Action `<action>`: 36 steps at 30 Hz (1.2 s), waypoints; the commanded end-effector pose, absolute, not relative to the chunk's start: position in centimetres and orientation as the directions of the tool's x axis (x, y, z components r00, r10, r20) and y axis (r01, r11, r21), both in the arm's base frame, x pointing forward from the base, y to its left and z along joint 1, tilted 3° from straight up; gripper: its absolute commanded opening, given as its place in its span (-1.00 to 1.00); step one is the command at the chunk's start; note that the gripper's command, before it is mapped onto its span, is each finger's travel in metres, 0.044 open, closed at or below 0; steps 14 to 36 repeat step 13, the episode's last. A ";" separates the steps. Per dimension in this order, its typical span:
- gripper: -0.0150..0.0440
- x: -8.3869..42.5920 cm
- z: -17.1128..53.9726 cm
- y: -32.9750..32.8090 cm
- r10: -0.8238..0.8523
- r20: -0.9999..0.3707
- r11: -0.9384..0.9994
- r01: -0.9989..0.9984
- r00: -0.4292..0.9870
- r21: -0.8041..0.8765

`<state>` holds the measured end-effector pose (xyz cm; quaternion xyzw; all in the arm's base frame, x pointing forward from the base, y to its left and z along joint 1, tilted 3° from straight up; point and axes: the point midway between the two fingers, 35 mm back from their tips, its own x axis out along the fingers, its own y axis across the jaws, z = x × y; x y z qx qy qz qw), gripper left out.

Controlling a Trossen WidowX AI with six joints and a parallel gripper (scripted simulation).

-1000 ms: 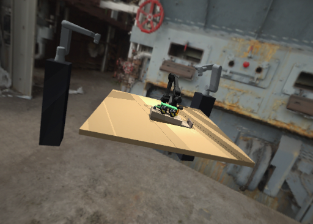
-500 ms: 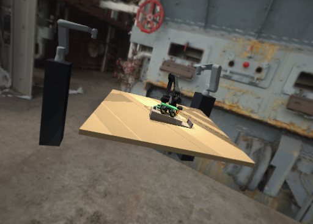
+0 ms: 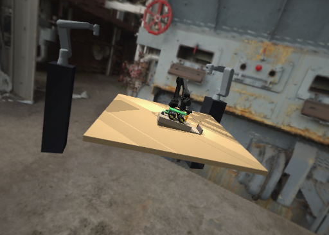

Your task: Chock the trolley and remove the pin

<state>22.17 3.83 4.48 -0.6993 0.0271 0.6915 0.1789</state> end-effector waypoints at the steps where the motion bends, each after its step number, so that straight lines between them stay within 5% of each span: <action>1: 1.00 22.3 6.1 3.8 0.214 -0.975 -0.935 -0.280 0.051 -0.220; 36: 1.00 22.2 9.6 3.6 0.214 -0.975 -0.935 -0.280 0.051 -0.220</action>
